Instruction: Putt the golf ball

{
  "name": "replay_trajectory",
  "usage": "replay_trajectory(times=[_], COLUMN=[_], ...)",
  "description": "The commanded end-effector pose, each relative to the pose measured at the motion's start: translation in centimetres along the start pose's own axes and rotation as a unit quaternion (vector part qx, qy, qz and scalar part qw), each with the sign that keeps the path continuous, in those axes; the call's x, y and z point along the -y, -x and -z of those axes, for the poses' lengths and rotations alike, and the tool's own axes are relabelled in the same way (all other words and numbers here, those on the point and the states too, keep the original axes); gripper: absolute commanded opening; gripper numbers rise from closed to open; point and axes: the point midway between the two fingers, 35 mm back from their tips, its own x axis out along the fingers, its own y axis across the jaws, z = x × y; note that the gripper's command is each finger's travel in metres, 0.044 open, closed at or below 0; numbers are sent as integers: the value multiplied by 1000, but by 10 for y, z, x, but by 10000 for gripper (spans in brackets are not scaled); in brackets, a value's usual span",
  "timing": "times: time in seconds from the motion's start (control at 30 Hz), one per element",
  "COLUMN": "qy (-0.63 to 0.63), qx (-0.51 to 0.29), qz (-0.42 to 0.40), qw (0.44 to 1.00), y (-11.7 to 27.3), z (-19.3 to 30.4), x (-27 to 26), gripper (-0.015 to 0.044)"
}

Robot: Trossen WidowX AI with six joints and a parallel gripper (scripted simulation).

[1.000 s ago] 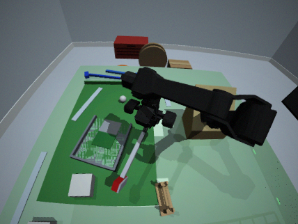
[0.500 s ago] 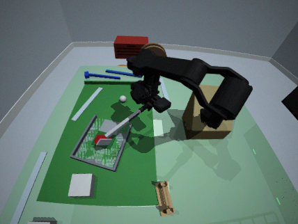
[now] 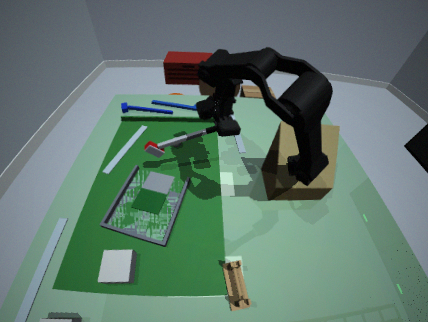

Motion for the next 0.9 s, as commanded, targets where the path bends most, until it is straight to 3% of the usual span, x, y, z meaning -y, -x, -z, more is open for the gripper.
replay_trajectory(times=[0.0,0.37,0.6,0.87], qy=[-72,-226,-228,-228], qx=[0,-7,-7,-7], qz=[9,13,13,12], qw=[997,974,973,974], y=[3,-3,-6,-41], z=[19,73,73,74], x=[29,80,81,81], gripper=[0,0,0,0])
